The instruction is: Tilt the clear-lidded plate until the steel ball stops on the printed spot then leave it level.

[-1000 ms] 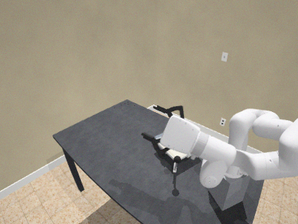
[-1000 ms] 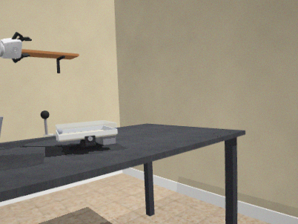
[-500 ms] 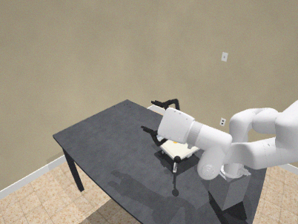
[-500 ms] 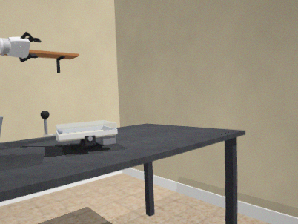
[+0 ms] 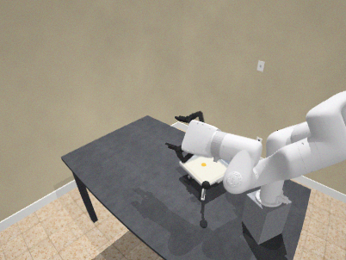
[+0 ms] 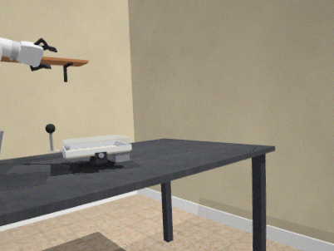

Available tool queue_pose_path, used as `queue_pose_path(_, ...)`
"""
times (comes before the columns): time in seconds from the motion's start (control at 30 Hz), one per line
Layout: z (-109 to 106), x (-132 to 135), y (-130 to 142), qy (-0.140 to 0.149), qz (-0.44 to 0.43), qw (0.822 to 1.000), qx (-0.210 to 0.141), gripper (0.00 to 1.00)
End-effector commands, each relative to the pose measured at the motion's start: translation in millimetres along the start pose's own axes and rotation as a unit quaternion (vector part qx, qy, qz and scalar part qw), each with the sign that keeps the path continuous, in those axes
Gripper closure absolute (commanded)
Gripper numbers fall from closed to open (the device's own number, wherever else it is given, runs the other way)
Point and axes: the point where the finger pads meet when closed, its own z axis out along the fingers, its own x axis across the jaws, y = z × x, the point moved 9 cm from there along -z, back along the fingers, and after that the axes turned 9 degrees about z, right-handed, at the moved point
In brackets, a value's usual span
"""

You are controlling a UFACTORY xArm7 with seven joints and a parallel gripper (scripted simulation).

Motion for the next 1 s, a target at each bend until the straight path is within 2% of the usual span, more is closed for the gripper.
queue_pose_path(0.0,6.0,3.9,6.2,-0.005,0.005,1.0,-0.022,0.0)
queue_pose_path(0.27,20.9,12.6,24.8,-0.02,0.017,0.996,-0.08,0.0)
queue_pose_path(0.33,20.9,12.6,24.8,-0.02,0.017,0.996,-0.08,0.0)
queue_pose_path(0.4,34.1,19.3,45.2,-0.037,0.028,0.989,-0.137,0.0)
queue_pose_path(0.8,52.8,26.6,86.8,-0.077,0.049,0.966,-0.241,0.0)
queue_pose_path(0.9,52.9,26.6,86.9,-0.077,0.049,0.966,-0.241,0.0)
queue_pose_path(0.93,58.3,27.6,106.2,-0.097,0.058,0.952,-0.285,0.0)
queue_pose_path(0.97,59.7,27.5,113.5,-0.106,0.062,0.946,-0.302,0.0)
